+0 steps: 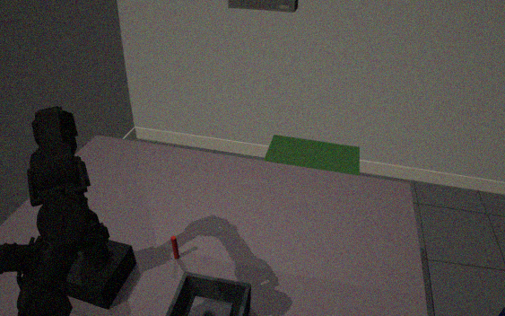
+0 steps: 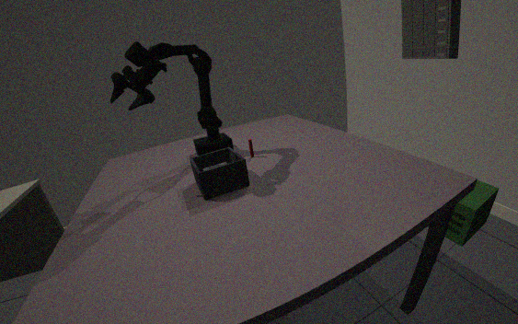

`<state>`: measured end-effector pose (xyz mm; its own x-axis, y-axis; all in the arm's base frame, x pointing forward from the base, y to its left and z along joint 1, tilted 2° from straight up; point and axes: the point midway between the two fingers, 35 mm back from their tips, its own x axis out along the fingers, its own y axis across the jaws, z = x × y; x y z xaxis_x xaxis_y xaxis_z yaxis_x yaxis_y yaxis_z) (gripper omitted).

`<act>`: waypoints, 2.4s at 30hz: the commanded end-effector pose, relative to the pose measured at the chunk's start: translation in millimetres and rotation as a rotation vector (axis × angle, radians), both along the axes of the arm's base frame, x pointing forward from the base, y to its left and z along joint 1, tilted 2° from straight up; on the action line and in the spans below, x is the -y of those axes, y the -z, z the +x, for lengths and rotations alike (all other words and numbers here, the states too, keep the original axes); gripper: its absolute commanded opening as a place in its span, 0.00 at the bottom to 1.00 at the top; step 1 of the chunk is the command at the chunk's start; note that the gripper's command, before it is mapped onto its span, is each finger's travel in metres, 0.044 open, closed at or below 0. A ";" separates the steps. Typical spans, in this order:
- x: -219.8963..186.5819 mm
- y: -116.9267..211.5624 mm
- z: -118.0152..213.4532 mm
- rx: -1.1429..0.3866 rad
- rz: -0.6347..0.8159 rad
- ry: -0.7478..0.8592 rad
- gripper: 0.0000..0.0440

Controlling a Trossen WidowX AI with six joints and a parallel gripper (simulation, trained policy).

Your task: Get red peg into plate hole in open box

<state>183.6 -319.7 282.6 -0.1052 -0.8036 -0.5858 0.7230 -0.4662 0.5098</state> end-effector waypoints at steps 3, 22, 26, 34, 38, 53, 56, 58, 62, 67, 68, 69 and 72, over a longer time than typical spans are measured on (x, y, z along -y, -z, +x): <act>-54.1 9.8 39.5 -0.014 0.080 -0.209 1.00; -237.0 57.5 80.5 -0.123 0.347 -0.753 1.00; -271.2 71.5 73.6 -0.167 0.409 -0.836 1.00; -328.4 102.3 49.1 -0.277 0.527 -0.955 1.00; -351.0 118.8 34.0 -0.341 0.579 -0.994 1.00; -404.1 186.6 -7.3 -0.546 0.693 -1.082 1.00; -410.2 200.5 -9.1 -0.561 0.703 -1.097 1.00; -413.7 210.0 -9.2 -0.565 0.708 -1.107 1.00; -420.1 229.5 -8.0 -0.560 0.716 -1.128 1.00; -427.6 255.2 -5.9 -0.531 0.726 -1.163 1.00; -429.1 260.3 -5.6 -0.523 0.728 -1.170 1.00; -430.5 265.3 -5.3 -0.514 0.730 -1.177 1.00; -434.4 278.6 -4.8 -0.490 0.736 -1.197 1.00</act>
<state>180.2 110.6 20.5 0.0748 -0.1239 -0.9895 0.8834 0.4686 0.0081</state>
